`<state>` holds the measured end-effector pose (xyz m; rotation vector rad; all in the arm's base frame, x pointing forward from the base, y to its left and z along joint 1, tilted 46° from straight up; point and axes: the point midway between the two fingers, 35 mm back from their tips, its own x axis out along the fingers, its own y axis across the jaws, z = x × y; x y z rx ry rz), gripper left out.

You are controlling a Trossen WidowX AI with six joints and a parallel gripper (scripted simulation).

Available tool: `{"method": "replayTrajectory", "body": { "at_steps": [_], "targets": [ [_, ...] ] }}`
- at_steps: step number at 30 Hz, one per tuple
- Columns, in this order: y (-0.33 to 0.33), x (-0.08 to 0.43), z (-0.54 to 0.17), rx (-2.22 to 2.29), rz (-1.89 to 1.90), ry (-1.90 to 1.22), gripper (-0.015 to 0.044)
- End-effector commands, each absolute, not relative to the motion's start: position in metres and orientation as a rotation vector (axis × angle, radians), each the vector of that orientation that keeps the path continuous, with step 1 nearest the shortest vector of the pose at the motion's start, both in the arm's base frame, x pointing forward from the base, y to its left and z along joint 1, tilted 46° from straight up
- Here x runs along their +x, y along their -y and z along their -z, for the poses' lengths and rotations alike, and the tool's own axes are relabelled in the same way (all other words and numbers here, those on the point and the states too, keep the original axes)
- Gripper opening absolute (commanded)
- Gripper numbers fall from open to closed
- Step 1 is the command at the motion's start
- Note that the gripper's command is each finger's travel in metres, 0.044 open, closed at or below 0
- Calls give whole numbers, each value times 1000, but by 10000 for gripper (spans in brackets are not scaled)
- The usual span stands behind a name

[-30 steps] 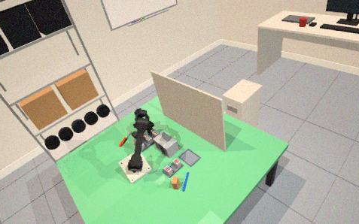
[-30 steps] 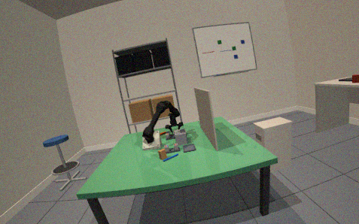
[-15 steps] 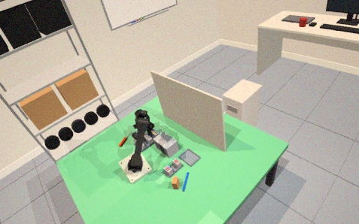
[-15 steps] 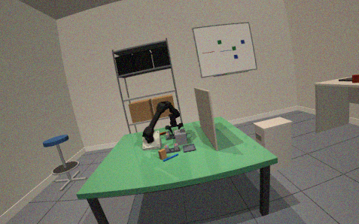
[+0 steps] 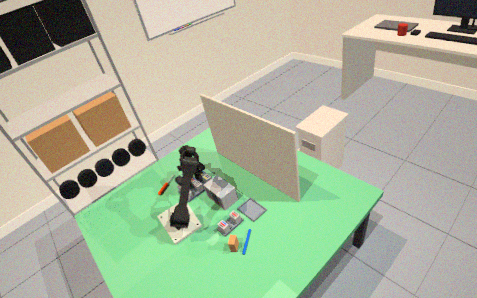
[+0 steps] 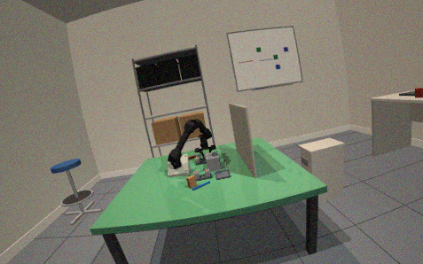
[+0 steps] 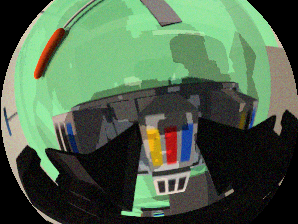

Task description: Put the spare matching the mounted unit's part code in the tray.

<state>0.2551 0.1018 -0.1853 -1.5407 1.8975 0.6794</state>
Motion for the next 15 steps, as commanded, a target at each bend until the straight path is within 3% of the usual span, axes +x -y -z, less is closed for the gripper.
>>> {"method": "replayTrajectory", "body": {
  "at_steps": [1, 7, 12, 15],
  "targets": [
    [-102, 255, 185, -1540, -680, -1898, 162],
    [-102, 255, 185, -1540, -680, -1898, 122],
    [-102, 255, 185, -1540, -680, -1898, 0],
    [-102, 255, 185, -1540, -680, -1898, 0]
  ]
}}
